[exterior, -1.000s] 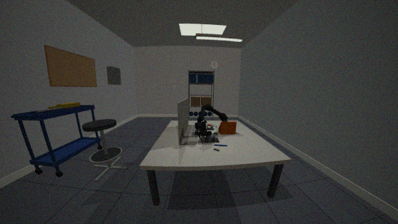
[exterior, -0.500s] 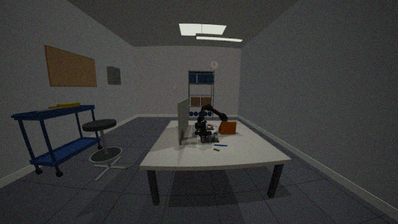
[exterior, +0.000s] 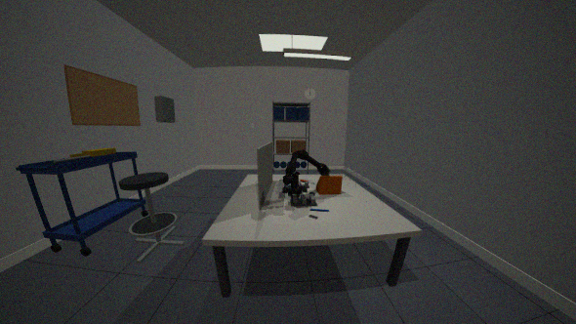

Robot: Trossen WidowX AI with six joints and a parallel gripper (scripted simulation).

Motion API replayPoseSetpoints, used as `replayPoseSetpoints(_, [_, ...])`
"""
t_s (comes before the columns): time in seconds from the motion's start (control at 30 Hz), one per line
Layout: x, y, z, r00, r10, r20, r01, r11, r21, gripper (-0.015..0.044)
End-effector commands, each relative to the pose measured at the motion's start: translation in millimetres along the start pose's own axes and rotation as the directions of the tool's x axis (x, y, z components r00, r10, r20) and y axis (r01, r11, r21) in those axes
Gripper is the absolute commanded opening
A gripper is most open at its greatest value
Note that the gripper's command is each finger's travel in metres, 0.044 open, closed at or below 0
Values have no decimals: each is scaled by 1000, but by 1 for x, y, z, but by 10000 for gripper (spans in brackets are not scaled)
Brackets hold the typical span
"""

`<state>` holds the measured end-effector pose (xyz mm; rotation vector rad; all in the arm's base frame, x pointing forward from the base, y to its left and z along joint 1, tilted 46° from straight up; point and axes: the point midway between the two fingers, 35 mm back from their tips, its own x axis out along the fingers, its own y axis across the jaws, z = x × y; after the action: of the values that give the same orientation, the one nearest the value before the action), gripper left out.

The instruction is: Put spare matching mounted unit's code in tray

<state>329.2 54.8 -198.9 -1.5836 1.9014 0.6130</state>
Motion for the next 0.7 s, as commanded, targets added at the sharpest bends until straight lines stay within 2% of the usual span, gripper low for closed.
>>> replayPoseSetpoints(0.0, [-46, -4, 3, 999, -27, 21, 26, 1000, 12, 0])
replayPoseSetpoints(0.1, [-59, -3, 2, 999, -27, 20, 27, 1000, 10, 0])
replayPoseSetpoints(0.6, [-57, -2, 1, 1000, -24, 14, 24, 1000, 4, 0])
replayPoseSetpoints(0.67, [-68, -1, 1, 1000, -25, 16, 25, 1000, 5, 0])
